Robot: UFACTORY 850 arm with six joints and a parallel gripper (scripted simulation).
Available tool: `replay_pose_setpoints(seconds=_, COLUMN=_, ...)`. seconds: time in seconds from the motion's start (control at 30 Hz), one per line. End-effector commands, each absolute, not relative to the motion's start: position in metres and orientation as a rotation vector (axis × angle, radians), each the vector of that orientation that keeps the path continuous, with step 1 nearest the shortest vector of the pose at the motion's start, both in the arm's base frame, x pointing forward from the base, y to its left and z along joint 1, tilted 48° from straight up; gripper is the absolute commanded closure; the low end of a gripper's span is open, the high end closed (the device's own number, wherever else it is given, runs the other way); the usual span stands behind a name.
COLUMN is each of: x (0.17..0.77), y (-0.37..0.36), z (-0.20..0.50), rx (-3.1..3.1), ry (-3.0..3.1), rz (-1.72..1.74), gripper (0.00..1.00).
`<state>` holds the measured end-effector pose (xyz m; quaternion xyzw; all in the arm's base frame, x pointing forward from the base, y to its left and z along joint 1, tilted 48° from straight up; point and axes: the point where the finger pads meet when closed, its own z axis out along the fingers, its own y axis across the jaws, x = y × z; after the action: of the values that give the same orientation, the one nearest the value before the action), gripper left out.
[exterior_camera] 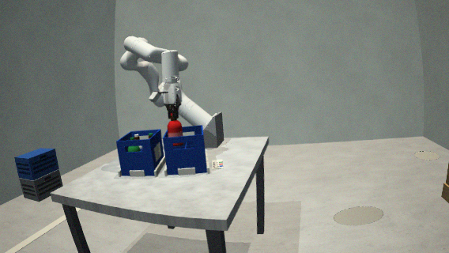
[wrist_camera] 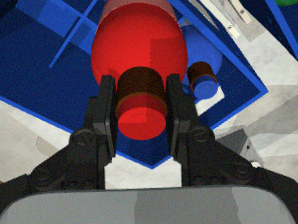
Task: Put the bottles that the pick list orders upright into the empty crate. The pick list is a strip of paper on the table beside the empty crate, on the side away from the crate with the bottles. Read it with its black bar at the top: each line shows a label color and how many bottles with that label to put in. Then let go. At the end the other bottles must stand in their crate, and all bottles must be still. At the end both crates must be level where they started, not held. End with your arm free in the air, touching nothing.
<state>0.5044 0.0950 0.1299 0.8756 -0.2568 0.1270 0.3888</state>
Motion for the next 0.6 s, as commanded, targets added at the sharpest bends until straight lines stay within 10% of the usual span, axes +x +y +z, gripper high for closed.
replay_pose_setpoints(seconds=0.0, x=0.505, y=0.093, z=0.128, rx=2.228, ry=-0.653, rz=0.325, gripper=1.00)
replay_pose_setpoints(seconds=0.57, x=0.505, y=0.082, z=0.118, rx=2.228, ry=-0.653, rz=0.325, gripper=1.00)
